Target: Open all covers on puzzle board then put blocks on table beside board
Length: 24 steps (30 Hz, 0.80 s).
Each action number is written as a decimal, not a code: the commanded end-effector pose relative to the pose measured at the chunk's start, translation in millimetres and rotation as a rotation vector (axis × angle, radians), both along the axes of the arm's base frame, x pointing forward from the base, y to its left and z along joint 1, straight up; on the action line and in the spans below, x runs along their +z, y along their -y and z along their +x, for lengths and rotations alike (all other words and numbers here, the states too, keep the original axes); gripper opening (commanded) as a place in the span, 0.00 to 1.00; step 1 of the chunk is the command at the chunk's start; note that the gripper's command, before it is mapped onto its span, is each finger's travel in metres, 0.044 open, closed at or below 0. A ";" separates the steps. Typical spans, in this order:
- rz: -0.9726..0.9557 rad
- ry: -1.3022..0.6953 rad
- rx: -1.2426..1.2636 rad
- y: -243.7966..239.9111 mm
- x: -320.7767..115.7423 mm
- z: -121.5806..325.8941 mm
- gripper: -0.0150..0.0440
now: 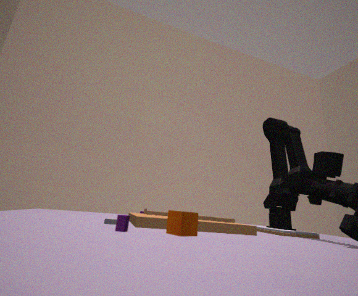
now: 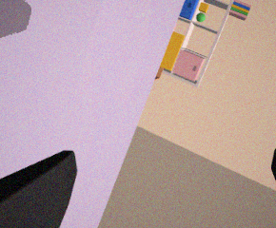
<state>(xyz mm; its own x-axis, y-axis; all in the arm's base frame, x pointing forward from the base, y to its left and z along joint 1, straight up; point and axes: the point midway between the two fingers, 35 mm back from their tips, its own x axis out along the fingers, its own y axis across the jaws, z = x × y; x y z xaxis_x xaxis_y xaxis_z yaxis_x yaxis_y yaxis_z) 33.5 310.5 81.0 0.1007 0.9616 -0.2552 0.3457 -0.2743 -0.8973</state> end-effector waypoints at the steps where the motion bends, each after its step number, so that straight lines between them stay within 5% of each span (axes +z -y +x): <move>1: -0.002 -0.004 -0.003 -0.3 -0.3 0.8 0.89; 15: -0.117 -0.321 -0.305 -13.9 -18.8 70.0 0.26; 24: -0.159 -0.542 -0.533 -9.4 -27.6 118.6 0.25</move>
